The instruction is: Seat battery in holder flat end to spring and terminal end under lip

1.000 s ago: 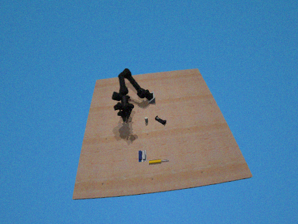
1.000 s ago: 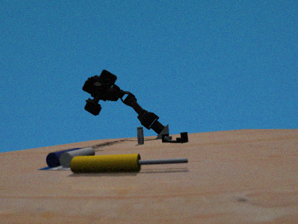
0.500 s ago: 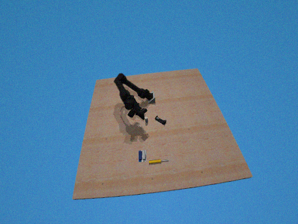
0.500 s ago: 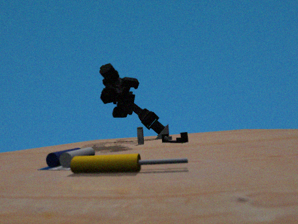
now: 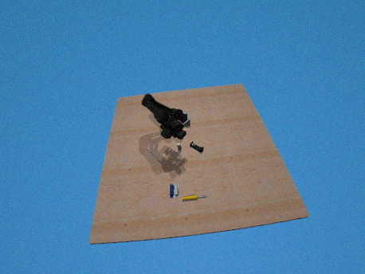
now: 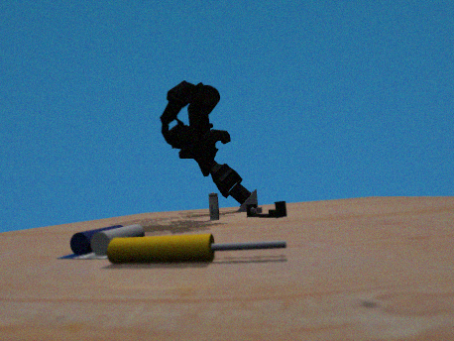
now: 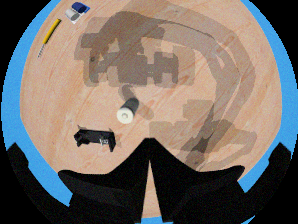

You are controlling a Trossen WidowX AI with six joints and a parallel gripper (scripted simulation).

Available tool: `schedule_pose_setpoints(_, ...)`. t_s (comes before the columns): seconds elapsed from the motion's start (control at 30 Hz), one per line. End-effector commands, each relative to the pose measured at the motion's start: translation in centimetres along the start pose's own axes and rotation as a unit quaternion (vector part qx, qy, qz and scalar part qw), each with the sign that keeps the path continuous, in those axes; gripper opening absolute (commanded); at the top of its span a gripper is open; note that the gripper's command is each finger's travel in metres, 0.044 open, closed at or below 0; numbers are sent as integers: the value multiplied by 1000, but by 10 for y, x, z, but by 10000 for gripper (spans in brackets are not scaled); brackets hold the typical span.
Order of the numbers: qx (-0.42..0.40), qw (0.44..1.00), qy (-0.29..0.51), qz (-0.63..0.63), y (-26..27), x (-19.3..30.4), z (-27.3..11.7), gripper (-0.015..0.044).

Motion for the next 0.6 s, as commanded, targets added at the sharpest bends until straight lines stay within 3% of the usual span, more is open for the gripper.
schedule_pose_setpoints(0.0,31,999,-17,-2,-1,0,-7,0)
schedule_pose_setpoints(0.17,31,999,-17,-2,-1,-1,-3,0)
schedule_pose_setpoints(0.57,32,999,-20,5,-6,-3,71,0)
Point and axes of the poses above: the point midway between the two fingers, 35 mm back from their tips, its own z axis out along the fingers, its own y axis across the jaws, x = y × z, the point moved 6 cm from there along -z, back along the fingers, and after that the axes turned 2 degrees about -z, right-handed, at the moved point
